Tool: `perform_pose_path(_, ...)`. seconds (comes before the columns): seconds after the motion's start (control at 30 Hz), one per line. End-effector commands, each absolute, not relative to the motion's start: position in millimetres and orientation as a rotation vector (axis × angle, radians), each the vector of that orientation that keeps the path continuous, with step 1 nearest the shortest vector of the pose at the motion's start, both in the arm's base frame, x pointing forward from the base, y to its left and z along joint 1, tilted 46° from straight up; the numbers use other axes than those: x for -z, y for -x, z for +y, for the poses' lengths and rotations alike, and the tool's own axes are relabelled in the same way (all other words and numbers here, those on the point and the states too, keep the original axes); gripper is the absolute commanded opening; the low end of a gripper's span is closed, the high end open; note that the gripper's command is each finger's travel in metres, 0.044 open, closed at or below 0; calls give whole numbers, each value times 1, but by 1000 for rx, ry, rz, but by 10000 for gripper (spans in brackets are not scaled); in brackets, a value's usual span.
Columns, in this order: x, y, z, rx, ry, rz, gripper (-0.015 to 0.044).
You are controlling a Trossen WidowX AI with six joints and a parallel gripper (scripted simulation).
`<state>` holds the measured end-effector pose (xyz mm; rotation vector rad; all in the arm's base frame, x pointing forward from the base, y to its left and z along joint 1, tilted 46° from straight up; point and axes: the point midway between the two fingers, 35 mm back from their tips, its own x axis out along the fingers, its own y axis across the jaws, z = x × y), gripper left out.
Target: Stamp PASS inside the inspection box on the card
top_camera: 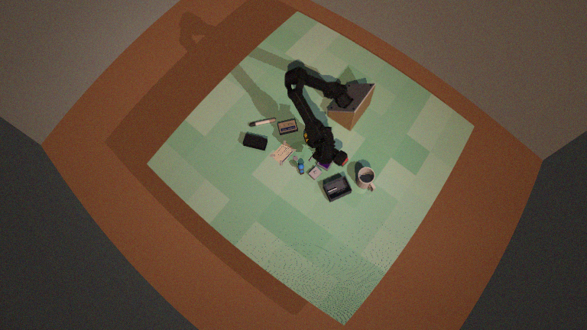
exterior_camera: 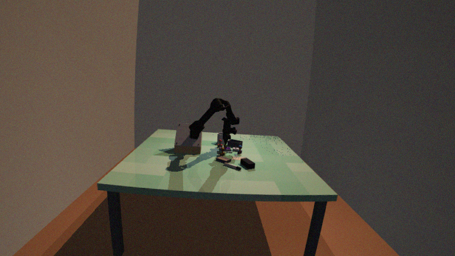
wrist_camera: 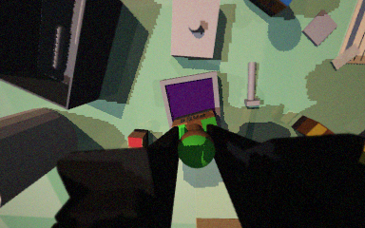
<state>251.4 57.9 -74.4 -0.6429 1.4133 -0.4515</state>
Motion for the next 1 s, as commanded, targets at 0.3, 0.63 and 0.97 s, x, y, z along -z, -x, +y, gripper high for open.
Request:
perform_pose_path(0.3,60,-250,75,446,635,1412,0)
perform_pose_path(0.63,48,-248,87,446,635,1412,0)
perform_pose_path(0.97,38,-254,89,406,686,1433,0)
